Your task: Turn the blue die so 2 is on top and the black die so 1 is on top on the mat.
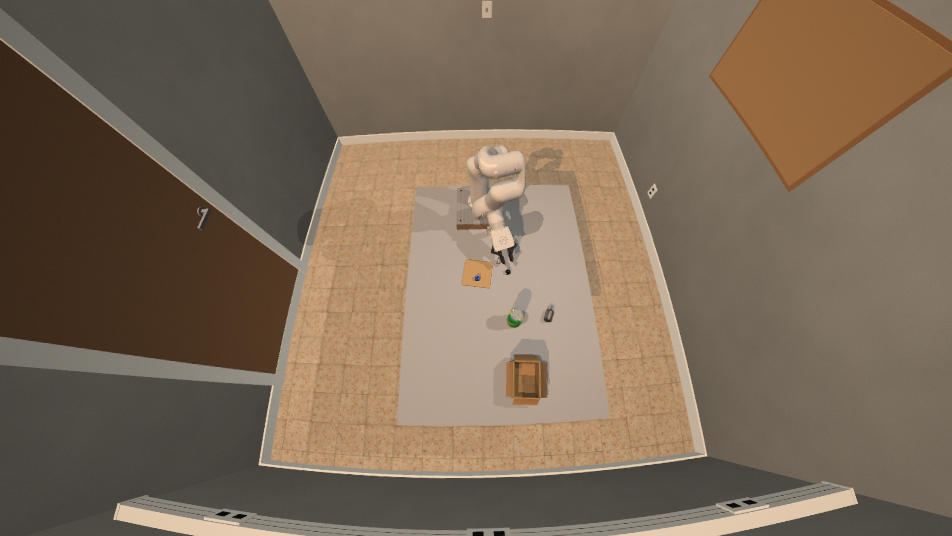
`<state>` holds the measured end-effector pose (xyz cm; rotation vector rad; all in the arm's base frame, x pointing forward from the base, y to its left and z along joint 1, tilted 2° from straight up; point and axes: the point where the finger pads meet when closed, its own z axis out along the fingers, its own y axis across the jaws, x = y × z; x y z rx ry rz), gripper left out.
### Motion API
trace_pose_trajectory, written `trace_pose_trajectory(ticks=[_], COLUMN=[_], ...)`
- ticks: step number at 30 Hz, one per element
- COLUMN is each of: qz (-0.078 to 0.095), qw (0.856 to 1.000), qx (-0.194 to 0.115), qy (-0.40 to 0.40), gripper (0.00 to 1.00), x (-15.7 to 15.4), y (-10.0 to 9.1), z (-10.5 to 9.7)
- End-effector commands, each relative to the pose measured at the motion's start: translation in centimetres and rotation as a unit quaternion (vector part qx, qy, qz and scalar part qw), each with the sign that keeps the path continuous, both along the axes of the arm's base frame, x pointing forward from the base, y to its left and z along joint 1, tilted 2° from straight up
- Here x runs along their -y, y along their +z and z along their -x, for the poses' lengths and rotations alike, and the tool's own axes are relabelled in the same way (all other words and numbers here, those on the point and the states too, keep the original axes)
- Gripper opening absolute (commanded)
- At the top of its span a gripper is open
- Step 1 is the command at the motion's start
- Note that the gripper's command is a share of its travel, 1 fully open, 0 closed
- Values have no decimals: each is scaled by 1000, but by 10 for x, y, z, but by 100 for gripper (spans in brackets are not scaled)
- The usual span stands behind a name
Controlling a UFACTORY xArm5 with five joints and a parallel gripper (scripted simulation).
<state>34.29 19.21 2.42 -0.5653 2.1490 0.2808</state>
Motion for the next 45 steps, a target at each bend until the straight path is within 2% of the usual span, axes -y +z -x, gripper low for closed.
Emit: trace_pose_trajectory(ticks=[1,5,13,18,25,27,28,33,41,44,45], qz=[1,0,1,9,41,41,47,82,118,121,131], qw=[1000,1000,1000,1000,996,996,995,985,970,968,963], qx=[-1,-1,-2,-16,-73,-73,-85,-149,-214,-219,-236], qy=[0,0,0,0,0,0,0,-1,-1,-1,-1], gripper=[36,36,36,36,36,36,36,36,36,36,36], x=[-1,-1,-1,-2,-5,-5,-6,-10,-14,-15,-15], y=[21,28,29,29,31,31,31,36,41,41,43], z=[-1,-1,-1,-3,-8,-8,-10,-17,-25,-25,-27])
